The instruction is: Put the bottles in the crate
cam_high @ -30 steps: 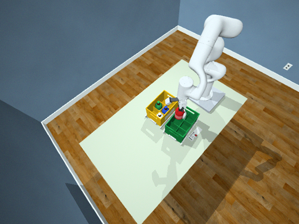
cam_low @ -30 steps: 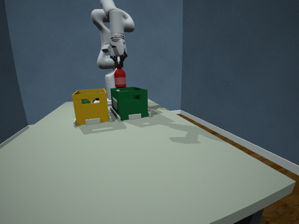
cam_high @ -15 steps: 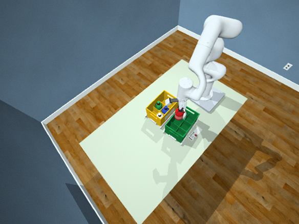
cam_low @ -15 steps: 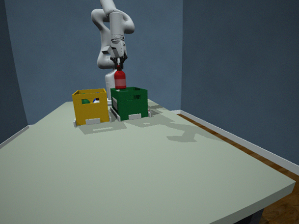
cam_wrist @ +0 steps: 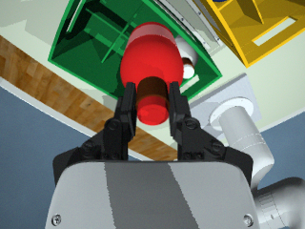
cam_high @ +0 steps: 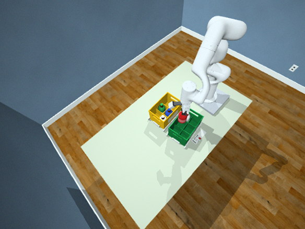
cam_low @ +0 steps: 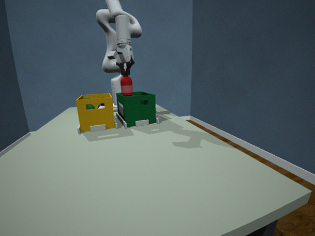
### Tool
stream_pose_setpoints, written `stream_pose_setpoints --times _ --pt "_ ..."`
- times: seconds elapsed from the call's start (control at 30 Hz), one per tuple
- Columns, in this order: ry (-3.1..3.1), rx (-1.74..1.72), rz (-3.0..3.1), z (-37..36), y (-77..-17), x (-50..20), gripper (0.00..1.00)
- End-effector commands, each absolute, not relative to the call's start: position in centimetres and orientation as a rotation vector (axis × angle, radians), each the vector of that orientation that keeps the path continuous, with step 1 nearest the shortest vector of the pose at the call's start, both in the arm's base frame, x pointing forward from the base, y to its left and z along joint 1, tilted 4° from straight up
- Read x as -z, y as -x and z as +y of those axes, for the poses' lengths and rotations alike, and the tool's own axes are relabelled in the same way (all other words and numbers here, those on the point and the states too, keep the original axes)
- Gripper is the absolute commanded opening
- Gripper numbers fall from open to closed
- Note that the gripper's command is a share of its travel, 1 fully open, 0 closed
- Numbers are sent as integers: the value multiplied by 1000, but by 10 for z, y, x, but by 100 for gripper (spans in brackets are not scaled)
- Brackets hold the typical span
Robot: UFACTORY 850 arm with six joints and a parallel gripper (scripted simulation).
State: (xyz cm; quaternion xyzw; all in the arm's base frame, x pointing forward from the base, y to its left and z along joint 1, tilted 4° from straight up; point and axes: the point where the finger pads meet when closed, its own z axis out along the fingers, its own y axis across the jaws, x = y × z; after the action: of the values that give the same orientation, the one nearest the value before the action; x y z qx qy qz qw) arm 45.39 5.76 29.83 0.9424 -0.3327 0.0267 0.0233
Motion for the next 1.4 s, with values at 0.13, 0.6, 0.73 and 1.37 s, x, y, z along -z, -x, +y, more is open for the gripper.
stream_pose_setpoints --times 0.13,0.6,0.73,1.37 --pt "-2918 -86 -1030 57 -455 -292 0" --pt "-2918 -86 -1030 57 -455 -280 0" --pt "-2918 -86 -1030 56 -455 -276 0" --pt "-2918 -86 -1030 55 -456 -259 0"
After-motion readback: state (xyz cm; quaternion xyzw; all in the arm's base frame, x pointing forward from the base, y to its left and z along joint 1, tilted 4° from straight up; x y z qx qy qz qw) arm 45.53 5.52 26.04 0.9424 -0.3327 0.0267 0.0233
